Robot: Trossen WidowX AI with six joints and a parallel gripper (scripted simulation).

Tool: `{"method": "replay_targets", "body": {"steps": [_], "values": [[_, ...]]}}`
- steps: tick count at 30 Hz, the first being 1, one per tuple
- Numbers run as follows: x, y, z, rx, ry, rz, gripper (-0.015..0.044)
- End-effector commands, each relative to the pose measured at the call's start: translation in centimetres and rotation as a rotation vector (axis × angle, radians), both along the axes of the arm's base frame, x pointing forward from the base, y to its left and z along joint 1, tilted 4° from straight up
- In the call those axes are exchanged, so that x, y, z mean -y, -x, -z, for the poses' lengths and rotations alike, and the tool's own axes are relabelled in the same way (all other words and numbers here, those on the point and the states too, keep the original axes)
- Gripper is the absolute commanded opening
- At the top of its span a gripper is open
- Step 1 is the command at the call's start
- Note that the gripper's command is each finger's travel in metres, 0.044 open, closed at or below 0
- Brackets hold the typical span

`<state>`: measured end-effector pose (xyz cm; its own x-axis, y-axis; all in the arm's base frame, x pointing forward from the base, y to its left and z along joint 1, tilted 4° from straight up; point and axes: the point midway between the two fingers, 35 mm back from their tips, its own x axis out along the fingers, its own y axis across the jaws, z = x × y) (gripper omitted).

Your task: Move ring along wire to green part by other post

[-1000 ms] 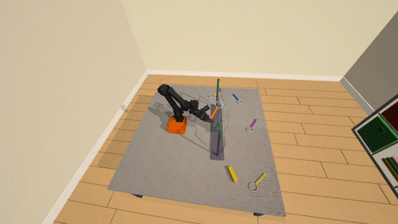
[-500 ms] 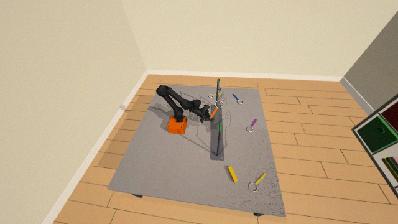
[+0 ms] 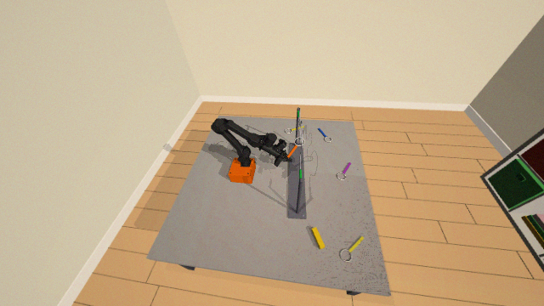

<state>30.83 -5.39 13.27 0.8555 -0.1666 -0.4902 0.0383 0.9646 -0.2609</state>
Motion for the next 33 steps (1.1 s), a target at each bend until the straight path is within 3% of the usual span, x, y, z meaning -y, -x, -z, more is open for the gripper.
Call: {"method": "replay_targets", "body": {"steps": [1, 33], "values": [[-1.3, 0.2, 0.2, -0.007, -0.077, 0.011, -0.0150], [-6.8, 0.5, 0.2, -0.015, -0.269, 0.017, -0.0150]]}}
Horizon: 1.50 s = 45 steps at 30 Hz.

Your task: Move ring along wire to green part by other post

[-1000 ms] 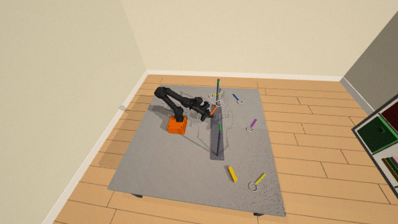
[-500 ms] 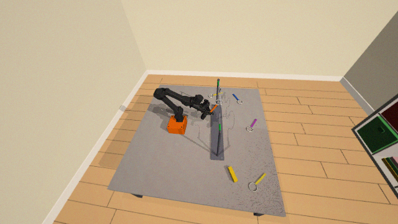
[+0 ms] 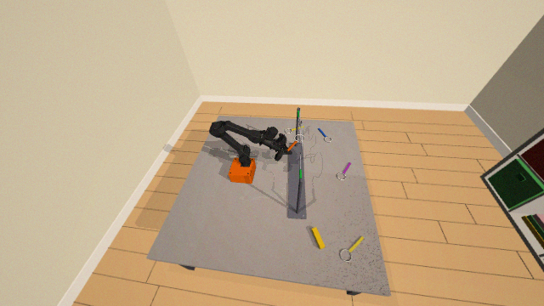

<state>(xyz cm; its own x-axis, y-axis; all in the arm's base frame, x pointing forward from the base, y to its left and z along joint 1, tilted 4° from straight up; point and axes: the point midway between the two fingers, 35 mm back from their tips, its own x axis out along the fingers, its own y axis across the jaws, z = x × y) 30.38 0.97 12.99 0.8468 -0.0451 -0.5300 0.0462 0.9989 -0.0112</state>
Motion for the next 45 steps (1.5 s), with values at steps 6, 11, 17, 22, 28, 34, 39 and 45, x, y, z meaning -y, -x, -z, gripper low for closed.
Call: {"method": "replay_targets", "body": {"steps": [6, 11, 17, 22, 28, 34, 39, 45], "values": [[-1.6, 0.1, -0.1, -0.002, -0.059, 0.009, -0.0150], [-2.8, 0.2, -0.3, -0.005, -0.115, 0.012, -0.0150], [-4.5, 0.3, -0.6, -0.010, -0.210, 0.016, -0.0150], [-6.1, 0.3, -1.1, -0.015, -0.308, 0.020, -0.0150], [-8.2, 0.4, -2.1, -0.022, -0.441, 0.026, -0.0150], [-10.2, 0.5, -3.3, -0.029, -0.585, 0.032, -0.0150], [-11.7, 0.5, -4.6, -0.036, -0.708, 0.038, -0.0150], [-13.2, 0.5, -6.3, -0.043, -0.847, 0.044, -0.0150]]}}
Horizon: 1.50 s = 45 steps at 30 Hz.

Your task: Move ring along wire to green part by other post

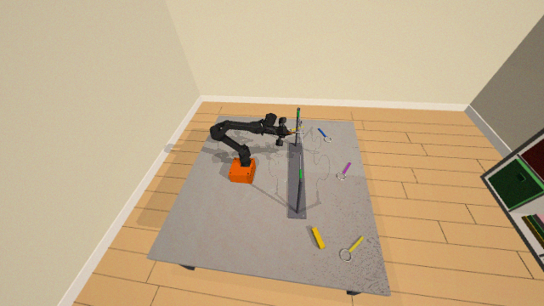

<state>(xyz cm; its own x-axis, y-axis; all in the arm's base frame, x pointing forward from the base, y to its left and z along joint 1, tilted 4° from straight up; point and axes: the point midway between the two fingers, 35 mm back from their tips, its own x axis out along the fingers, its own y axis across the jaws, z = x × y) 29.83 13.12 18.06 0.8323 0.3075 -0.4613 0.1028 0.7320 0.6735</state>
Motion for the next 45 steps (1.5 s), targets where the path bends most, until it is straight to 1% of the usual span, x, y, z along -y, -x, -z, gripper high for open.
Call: {"method": "replay_targets", "body": {"steps": [1, 23, 45], "values": [[-1.3, 0.0, -1.5, -0.001, -0.112, 0.000, -0.0150], [-4.2, -0.1, -8.2, -0.023, -0.561, 0.022, -0.0150], [-4.0, -0.4, -15.1, -0.045, -0.983, 0.044, -0.0150]]}}
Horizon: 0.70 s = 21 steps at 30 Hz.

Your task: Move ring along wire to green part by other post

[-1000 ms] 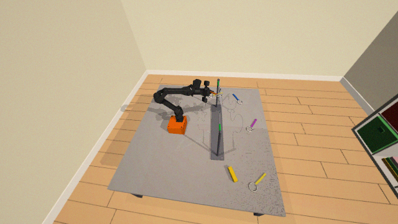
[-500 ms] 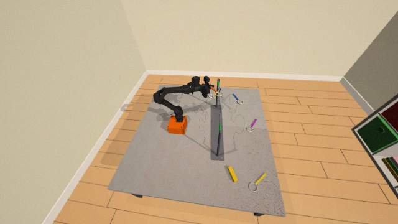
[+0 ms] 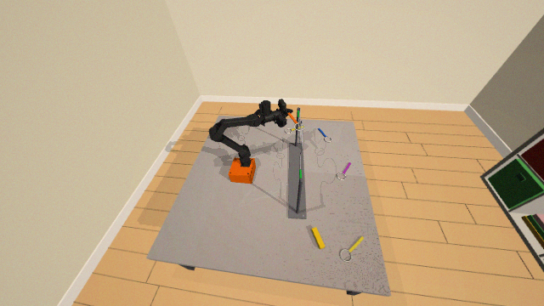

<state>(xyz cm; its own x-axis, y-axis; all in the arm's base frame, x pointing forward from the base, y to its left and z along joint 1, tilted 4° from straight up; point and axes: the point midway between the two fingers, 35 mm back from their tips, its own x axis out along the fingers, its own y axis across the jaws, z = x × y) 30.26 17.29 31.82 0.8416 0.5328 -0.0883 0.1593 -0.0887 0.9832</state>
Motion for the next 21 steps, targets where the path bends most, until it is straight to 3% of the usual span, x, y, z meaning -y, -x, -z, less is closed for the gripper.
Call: {"method": "replay_targets", "body": {"steps": [1, 11, 21], "values": [[0.2, 0.0, -1.7, 0.002, -0.087, -0.002, -0.0150], [1.1, -0.2, -4.2, -0.006, -0.222, 0.005, -0.0150], [1.7, -0.3, -5.1, -0.006, -0.228, 0.005, -0.0150]]}}
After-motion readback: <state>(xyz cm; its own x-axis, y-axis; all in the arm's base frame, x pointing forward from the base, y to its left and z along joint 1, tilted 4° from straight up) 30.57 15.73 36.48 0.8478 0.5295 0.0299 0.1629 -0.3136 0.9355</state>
